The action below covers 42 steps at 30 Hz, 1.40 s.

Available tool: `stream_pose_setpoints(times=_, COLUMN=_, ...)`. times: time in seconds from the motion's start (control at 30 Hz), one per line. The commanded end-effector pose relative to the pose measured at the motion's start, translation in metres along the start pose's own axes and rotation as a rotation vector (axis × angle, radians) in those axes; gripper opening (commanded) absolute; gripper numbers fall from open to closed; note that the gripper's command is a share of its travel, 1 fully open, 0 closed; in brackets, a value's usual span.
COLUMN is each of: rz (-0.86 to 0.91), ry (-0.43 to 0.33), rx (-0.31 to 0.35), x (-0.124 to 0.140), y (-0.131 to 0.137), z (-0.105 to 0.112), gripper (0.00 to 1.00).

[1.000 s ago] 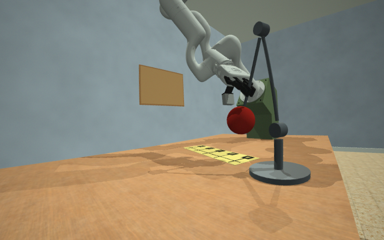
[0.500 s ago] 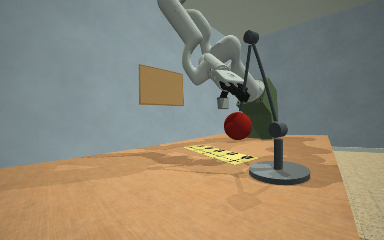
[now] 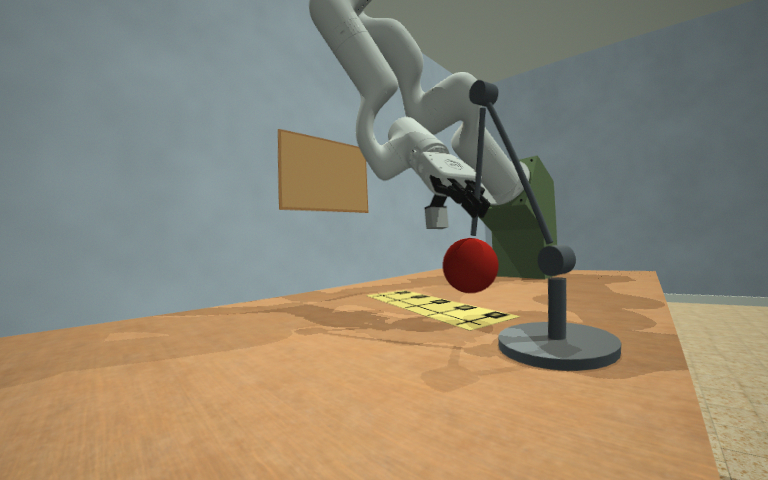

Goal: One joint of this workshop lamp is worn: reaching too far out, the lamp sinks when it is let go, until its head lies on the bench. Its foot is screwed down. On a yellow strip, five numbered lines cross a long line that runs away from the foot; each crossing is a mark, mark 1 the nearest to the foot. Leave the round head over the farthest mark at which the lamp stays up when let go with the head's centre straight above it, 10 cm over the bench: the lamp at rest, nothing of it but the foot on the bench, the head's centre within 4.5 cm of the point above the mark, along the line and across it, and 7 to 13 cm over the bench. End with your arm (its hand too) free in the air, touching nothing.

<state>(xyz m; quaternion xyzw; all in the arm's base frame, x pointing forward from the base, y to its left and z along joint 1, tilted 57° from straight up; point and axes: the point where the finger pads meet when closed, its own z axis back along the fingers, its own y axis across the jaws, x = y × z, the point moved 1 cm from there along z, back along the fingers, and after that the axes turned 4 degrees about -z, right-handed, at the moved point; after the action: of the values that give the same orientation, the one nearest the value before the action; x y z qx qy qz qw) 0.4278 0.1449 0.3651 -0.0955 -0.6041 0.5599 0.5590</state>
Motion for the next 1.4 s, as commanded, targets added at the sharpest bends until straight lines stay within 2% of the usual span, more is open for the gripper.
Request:
stream_pose_setpoints(times=0.0, rz=0.007, ry=-0.003, rx=0.009, x=-0.0065, y=-0.0024, z=0.0002, gripper=0.0)
stream_pose_setpoints(times=0.53, rz=0.007, ry=-0.003, rx=0.009, x=-0.01, y=-0.0036, z=0.0003, gripper=0.0)
stream_pose_setpoints(times=0.57, rz=0.007, ry=-0.003, rx=0.009, x=-0.01, y=-0.0036, z=0.0003, gripper=1.0)
stream_pose_setpoints(times=1.37, rz=0.007, ry=-0.003, rx=0.009, x=-0.0094, y=-0.0034, z=0.0003, gripper=1.0)
